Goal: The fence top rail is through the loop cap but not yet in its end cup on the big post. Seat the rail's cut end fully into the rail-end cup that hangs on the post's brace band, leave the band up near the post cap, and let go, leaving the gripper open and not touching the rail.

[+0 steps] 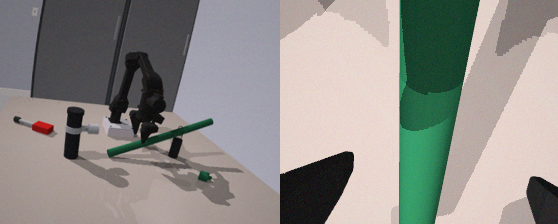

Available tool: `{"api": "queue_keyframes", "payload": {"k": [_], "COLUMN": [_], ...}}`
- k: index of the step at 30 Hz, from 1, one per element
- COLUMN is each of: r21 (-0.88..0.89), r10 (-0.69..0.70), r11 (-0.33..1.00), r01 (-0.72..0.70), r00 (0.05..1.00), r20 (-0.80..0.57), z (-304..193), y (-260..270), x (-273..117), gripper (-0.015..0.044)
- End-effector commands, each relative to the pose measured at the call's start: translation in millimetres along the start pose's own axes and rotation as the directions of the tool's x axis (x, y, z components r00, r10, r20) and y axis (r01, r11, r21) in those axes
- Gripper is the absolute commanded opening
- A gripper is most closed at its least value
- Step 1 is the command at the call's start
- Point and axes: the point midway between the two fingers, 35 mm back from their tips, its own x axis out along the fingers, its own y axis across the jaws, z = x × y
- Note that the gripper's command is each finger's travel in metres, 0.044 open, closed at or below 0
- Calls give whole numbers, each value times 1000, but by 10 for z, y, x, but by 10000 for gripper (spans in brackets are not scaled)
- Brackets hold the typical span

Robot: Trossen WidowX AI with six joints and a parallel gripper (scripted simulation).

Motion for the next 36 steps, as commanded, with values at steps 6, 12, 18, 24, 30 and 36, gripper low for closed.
{"api": "queue_keyframes", "payload": {"k": [6, 12, 18, 24, 30, 36], "r21": [-6, -6, -6, -6, -6, -6], "r10": [6, 6, 6, 6, 6, 6], "r11": [1000, 1000, 1000, 1000, 1000, 1000], "r01": [-6, -6, -6, -6, -6, -6], "r00": [1000, 1000, 1000, 1000, 1000, 1000], "r20": [-4, -4, -4, -4, -3, -3], "z": [-6, -6, -7, -7, -7, -8], "y": [2, -3, -4, -1, 5, 15], "x": [128, 227, 325, 423, 519, 615], "gripper": [440, 440, 440, 440, 440, 440]}}
